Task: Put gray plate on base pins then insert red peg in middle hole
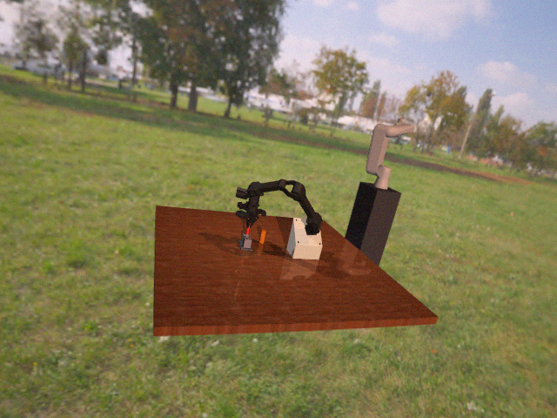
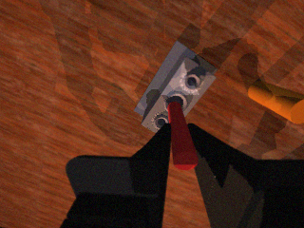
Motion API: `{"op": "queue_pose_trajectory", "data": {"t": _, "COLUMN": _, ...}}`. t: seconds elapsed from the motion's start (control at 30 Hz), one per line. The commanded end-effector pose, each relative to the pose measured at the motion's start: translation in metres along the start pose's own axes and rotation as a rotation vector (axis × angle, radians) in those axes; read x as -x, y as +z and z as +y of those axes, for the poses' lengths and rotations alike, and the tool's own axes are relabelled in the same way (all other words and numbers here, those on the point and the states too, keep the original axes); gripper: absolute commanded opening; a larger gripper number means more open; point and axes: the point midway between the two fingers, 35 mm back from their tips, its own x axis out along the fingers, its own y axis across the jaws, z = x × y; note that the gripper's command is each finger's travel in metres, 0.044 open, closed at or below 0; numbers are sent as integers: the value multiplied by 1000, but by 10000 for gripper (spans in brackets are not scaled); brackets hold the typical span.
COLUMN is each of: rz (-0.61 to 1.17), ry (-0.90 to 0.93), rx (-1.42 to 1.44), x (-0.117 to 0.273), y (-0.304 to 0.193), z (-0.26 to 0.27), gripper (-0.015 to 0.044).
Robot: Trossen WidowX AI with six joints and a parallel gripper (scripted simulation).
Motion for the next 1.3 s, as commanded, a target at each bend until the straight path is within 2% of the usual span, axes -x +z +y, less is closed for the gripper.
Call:
{"op": "queue_pose_trajectory", "data": {"t": 0.0, "rz": 0, "ry": 0, "rx": 0, "x": 0, "y": 0, "z": 0, "gripper": 0}}
{"op": "queue_pose_trajectory", "data": {"t": 0.6, "rz": 1, "ry": -4, "rx": 3, "x": -19, "y": 0, "z": -3, "gripper": 0}}
{"op": "queue_pose_trajectory", "data": {"t": 1.27, "rz": -5, "ry": -5, "rx": 15, "x": -17, "y": -1, "z": -1, "gripper": 0}}
